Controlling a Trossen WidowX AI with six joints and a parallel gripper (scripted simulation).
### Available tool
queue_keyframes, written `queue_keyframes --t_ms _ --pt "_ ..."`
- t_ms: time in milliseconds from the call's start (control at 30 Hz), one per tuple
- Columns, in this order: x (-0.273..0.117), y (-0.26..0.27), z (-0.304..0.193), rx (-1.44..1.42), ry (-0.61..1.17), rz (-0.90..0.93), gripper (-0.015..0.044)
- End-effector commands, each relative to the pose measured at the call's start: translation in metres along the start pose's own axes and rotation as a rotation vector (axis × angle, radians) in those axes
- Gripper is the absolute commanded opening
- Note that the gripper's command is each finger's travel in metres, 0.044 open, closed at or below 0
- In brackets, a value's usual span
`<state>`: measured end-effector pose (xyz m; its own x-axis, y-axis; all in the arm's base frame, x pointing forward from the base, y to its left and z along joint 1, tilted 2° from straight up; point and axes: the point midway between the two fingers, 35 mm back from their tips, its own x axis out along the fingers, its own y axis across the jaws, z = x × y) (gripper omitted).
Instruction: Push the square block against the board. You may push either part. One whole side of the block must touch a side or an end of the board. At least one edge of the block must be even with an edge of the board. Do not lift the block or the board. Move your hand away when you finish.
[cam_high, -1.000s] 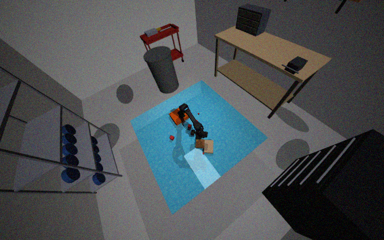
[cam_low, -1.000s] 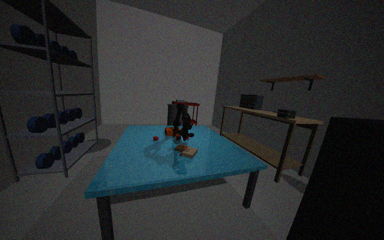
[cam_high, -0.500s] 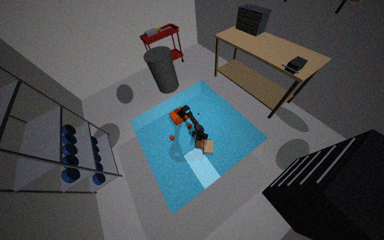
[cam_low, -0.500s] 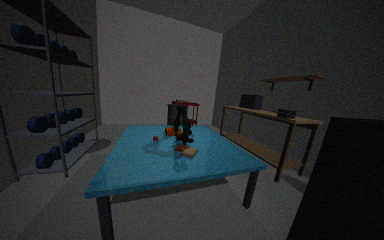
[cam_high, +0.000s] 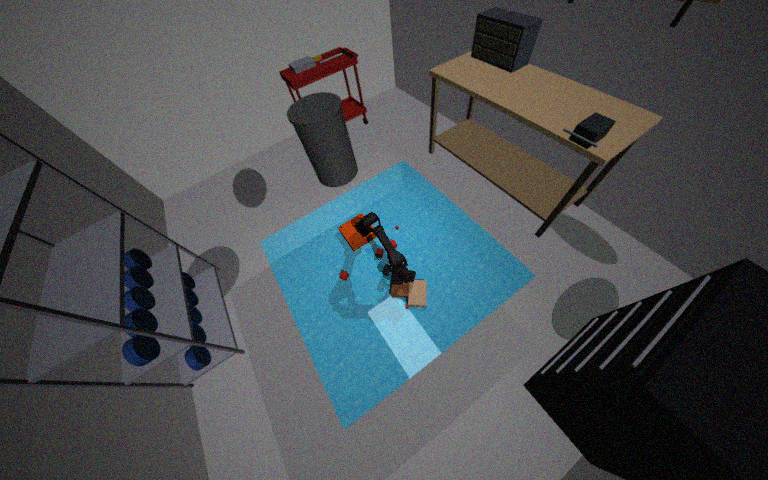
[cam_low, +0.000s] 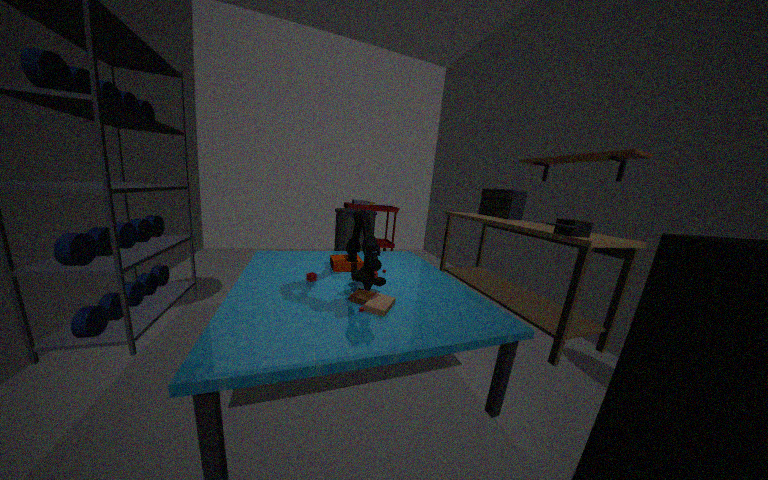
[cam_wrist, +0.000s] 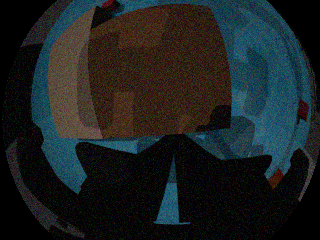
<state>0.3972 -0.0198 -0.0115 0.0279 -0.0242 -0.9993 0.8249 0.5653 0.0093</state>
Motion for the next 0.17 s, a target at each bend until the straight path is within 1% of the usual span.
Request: queue_keyframes --t_ms 0,133 --pt "0.0017 -0.0008 0.0017 0.000 0.001 -0.004 0.0000" --pt "0.0017 -0.0003 -0.0039 0.000 0.002 -0.003 0.0000"
